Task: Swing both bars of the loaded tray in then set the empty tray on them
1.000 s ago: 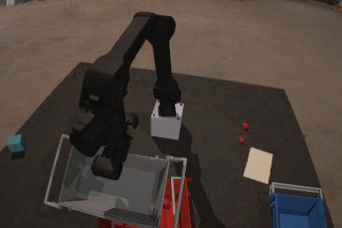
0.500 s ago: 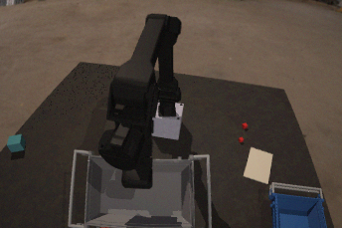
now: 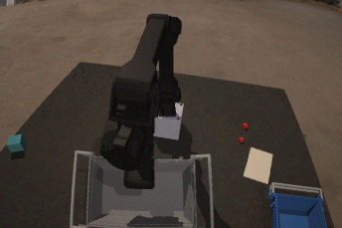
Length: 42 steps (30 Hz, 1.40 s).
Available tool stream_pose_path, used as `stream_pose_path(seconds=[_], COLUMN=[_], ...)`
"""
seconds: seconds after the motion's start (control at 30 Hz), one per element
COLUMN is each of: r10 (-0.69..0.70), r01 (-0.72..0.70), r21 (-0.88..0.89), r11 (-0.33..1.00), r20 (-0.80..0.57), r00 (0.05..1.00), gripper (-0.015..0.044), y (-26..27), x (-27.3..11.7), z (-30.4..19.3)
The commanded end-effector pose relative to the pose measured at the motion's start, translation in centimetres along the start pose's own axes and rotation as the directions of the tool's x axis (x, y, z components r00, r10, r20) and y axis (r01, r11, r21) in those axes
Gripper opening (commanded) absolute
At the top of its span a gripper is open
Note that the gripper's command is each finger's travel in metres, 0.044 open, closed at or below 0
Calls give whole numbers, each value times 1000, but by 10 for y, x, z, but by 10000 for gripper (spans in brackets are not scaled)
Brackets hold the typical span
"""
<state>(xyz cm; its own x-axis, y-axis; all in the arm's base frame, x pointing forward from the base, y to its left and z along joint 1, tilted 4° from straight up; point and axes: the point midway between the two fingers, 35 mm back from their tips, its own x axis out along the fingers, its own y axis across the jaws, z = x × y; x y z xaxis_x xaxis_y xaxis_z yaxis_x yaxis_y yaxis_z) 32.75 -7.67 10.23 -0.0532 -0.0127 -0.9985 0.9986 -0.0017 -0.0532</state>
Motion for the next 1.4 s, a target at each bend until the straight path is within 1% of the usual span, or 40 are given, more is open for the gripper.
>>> stream_pose_path(seconds=[0.0,1.0,1.37], r10=[13,13,13], r01=[-13,-13,-13], r21=[-5,-5,-5], r11=[1000,1000,1000], r20=[-2,-2,-2], r00=[1000,1000,1000], gripper=[0,0,0], y=[2,2,3], x=[-3,-2,15], z=[0,-2,-1])
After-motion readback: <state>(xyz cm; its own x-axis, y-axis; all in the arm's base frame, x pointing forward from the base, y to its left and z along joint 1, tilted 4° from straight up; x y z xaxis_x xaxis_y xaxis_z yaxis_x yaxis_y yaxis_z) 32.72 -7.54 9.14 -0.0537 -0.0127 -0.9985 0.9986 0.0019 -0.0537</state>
